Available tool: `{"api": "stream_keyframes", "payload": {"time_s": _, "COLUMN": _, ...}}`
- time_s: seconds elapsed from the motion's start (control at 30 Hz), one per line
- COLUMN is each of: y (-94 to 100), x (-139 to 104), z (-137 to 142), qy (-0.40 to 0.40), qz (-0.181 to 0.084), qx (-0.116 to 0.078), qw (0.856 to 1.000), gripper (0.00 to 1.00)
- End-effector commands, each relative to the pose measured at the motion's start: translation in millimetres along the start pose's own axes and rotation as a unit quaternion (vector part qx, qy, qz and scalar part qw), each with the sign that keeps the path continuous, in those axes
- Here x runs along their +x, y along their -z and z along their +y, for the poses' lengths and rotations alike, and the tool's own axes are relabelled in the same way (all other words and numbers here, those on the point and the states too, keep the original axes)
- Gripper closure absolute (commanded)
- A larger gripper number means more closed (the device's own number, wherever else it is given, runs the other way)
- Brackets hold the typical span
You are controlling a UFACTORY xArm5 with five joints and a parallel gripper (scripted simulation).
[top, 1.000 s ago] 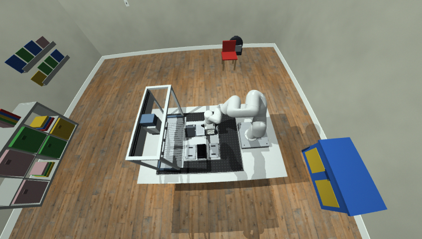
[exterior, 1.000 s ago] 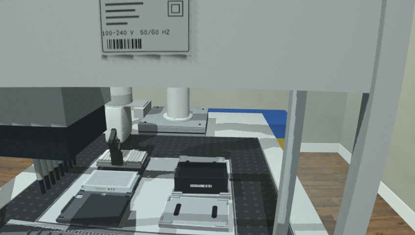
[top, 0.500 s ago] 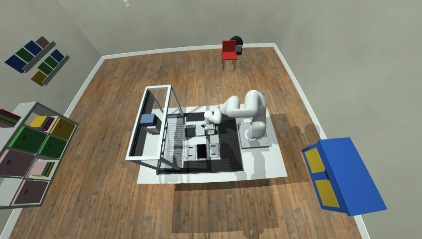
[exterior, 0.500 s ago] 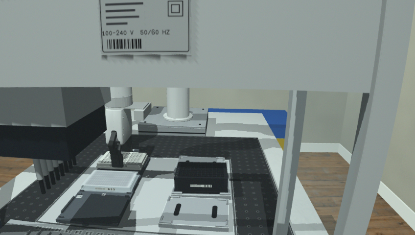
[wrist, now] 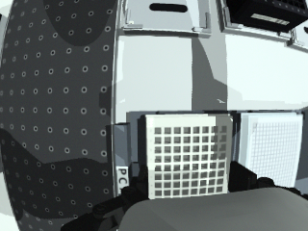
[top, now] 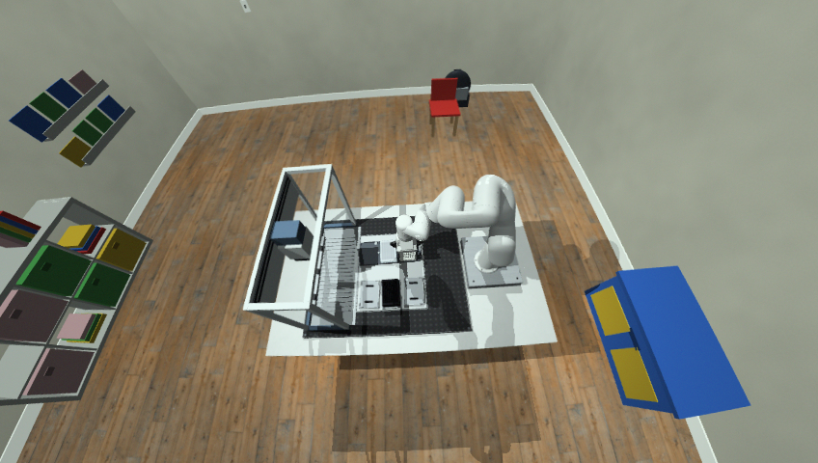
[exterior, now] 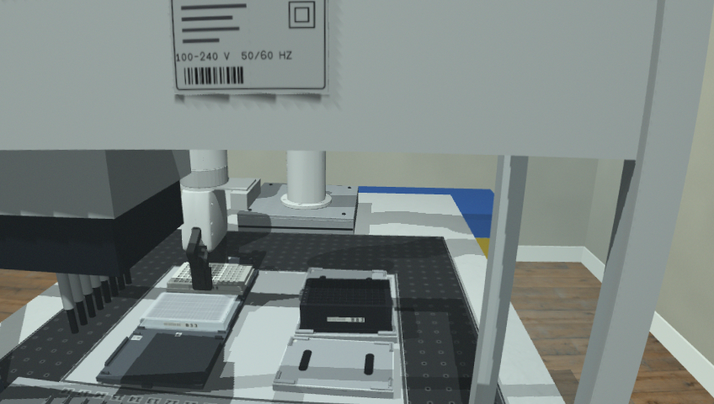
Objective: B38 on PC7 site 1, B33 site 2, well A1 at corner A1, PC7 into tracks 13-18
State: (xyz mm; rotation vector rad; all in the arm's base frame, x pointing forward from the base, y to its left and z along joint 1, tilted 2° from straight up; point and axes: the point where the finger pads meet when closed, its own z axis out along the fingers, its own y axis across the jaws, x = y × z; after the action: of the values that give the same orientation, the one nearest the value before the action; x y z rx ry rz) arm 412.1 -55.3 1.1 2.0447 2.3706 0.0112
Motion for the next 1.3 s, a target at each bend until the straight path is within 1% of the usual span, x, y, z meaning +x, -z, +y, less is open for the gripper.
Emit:
{"api": "stream_keyframes", "payload": {"time_s": 0.0, "y": 1.0, "x": -0.4, "z": 1.2, "qy": 0.000, "qz": 0.011, "qx": -0.005, "qw": 1.000, "gripper": 1.00}}
{"api": "stream_keyframes", "payload": {"time_s": 0.17, "y": 1.0, "x": -0.4, "z": 1.2, "qy": 0.000, "qz": 0.011, "qx": -0.005, "qw": 1.000, "gripper": 1.00}}
{"api": "stream_keyframes", "payload": {"time_s": 0.2, "y": 0.3, "x": -0.4, "z": 1.2, "qy": 0.000, "qz": 0.011, "qx": -0.005, "qw": 1.000, "gripper": 0.00}}
{"api": "stream_keyframes", "payload": {"time_s": 1.27, "y": 0.3, "x": -0.4, "z": 1.2, "qy": 0.000, "qz": 0.011, "qx": -0.005, "qw": 1.000, "gripper": 0.00}}
